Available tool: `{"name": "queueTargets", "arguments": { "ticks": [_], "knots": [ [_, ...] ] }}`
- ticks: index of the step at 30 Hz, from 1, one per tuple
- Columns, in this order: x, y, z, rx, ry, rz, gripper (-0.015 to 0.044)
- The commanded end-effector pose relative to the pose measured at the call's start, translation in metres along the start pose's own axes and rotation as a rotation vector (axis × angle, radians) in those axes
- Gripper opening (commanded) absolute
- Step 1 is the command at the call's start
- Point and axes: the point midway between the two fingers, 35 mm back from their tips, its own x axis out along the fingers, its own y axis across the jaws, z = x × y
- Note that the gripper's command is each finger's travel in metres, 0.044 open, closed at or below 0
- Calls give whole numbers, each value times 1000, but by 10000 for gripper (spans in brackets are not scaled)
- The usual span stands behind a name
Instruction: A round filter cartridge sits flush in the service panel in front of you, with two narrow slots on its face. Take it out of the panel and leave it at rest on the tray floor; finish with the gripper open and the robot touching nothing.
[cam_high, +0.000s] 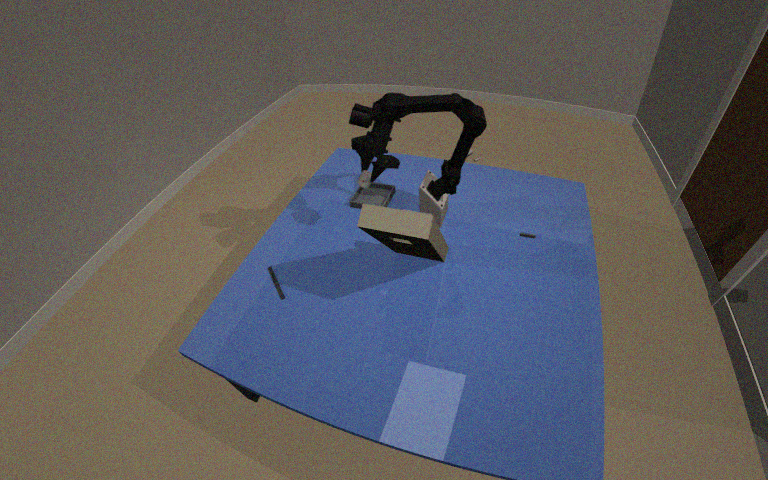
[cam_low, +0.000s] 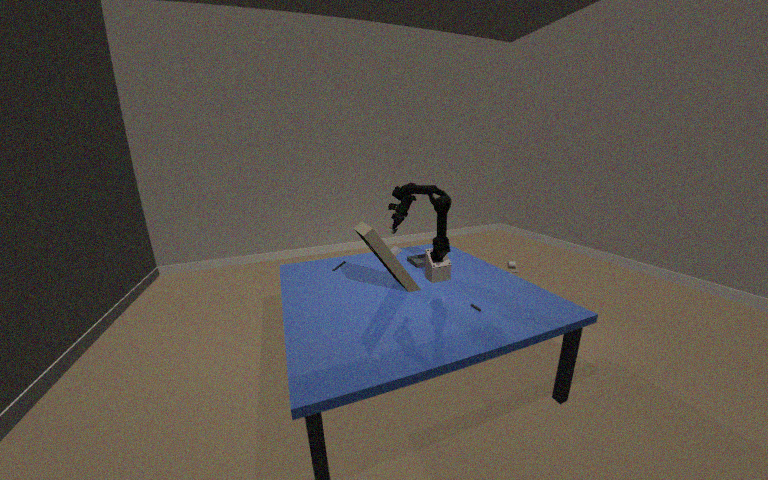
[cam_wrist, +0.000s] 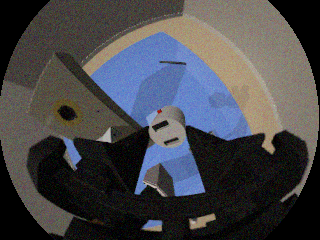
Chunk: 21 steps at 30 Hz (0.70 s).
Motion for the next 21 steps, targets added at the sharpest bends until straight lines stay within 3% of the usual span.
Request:
{"name": "queueTargets", "arguments": {
  "ticks": [1,10,21],
  "knots": [
    [8,-34,-5,172,-11,-90,0],
    [19,-93,-17,491,-63,-255,0],
    [26,-114,-32,554,-69,-292,0]
  ]
}}
